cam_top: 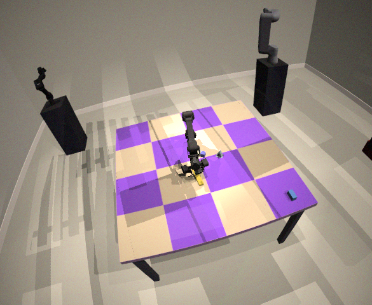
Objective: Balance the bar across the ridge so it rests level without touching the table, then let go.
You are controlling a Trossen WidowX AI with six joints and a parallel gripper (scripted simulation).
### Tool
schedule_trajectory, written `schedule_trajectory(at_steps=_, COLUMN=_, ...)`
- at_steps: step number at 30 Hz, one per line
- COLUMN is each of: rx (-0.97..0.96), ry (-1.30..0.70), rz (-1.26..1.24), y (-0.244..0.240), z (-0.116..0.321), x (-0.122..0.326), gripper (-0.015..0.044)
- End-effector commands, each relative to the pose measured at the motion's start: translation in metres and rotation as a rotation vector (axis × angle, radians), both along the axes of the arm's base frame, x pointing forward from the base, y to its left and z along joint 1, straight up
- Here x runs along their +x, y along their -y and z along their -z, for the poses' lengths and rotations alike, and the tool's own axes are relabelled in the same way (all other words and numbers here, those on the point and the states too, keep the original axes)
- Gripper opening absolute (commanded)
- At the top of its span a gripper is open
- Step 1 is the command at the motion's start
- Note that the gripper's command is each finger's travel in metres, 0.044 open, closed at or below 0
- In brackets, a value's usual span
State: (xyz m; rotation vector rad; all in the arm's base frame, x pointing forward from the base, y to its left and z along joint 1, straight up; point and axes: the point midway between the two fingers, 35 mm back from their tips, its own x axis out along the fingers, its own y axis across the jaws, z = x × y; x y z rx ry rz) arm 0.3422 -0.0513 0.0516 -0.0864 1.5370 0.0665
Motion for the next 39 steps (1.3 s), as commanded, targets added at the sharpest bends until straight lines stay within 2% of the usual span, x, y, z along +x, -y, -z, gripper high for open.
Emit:
schedule_trajectory(at_steps=1, rx=0.001, ry=0.0, rz=0.0, y=0.0, z=0.0, x=0.0, gripper=0.0184)
schedule_trajectory(at_steps=2, rx=0.001, ry=0.0, rz=0.0, y=0.0, z=0.0, x=0.0, gripper=0.0157)
schedule_trajectory(at_steps=11, rx=0.001, ry=0.0, rz=0.0, y=0.0, z=0.0, x=0.0, gripper=0.0098)
schedule_trajectory(at_steps=15, rx=0.001, ry=0.0, rz=0.0, y=0.0, z=-0.006, x=0.001, gripper=0.0)
schedule_trajectory(at_steps=39, rx=0.004, ry=0.002, rz=0.003, y=0.0, z=-0.068, x=0.003, gripper=0.0)
